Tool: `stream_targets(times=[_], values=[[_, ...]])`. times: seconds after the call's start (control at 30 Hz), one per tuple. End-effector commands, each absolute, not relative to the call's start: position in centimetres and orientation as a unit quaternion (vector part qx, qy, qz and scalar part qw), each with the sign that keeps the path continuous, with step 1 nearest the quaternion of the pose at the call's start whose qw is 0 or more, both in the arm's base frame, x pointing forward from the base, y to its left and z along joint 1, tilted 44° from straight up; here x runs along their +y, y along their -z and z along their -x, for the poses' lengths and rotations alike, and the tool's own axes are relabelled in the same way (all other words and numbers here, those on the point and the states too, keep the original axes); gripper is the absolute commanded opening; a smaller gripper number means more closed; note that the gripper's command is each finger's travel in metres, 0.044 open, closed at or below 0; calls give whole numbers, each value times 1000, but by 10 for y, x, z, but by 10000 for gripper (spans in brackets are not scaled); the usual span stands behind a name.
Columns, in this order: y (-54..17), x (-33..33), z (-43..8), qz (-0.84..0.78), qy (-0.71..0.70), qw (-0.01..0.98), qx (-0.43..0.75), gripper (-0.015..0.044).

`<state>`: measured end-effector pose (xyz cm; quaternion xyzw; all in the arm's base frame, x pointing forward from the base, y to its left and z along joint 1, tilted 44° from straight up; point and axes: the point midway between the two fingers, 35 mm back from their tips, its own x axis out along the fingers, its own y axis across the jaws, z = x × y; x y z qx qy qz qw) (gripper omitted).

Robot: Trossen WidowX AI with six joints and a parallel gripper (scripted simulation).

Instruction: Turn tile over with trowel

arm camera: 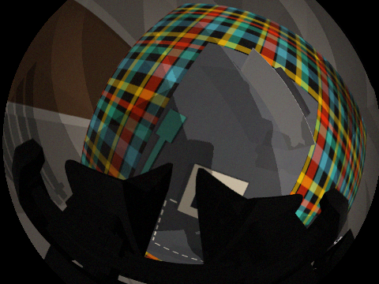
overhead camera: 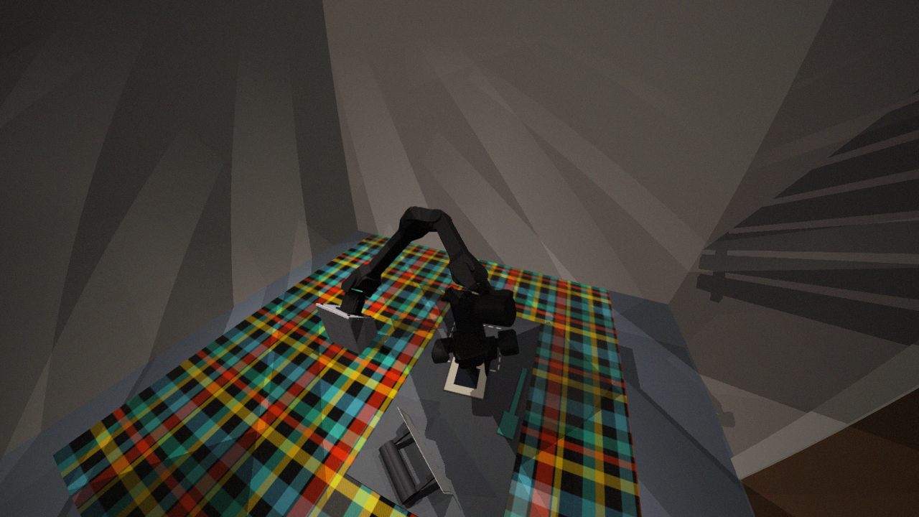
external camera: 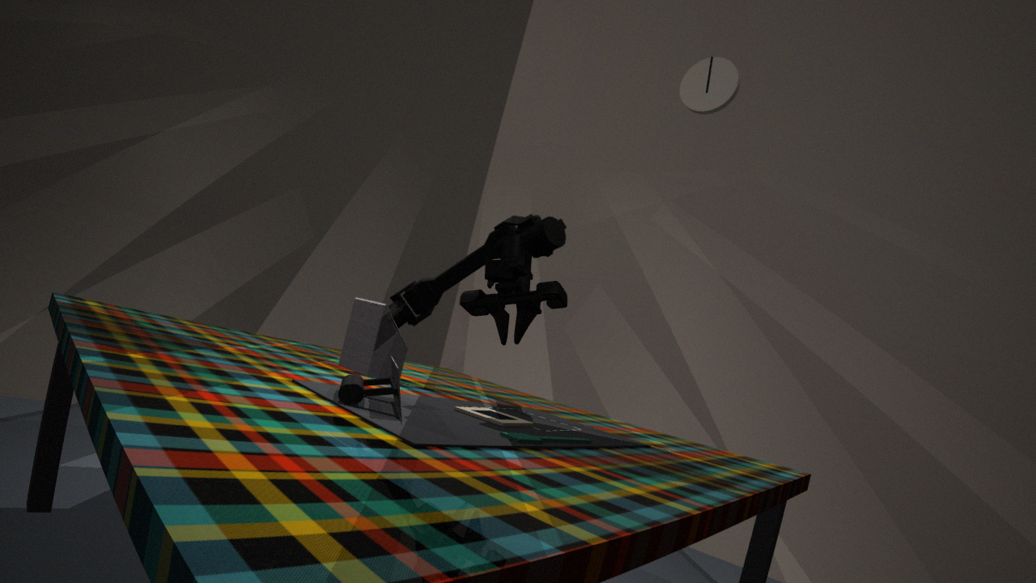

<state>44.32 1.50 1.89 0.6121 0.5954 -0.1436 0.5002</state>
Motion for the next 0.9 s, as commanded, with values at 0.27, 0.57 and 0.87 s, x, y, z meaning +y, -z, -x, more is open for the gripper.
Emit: stream_targets(times=[0.27, 0.57, 0.87], values=[[39, -38, -404, -644, 280, 363, 612, 100], [73, -68, -364, -654, 370, 243, 614, 100], [95, -87, -329, -650, 432, 138, 610, 100]])
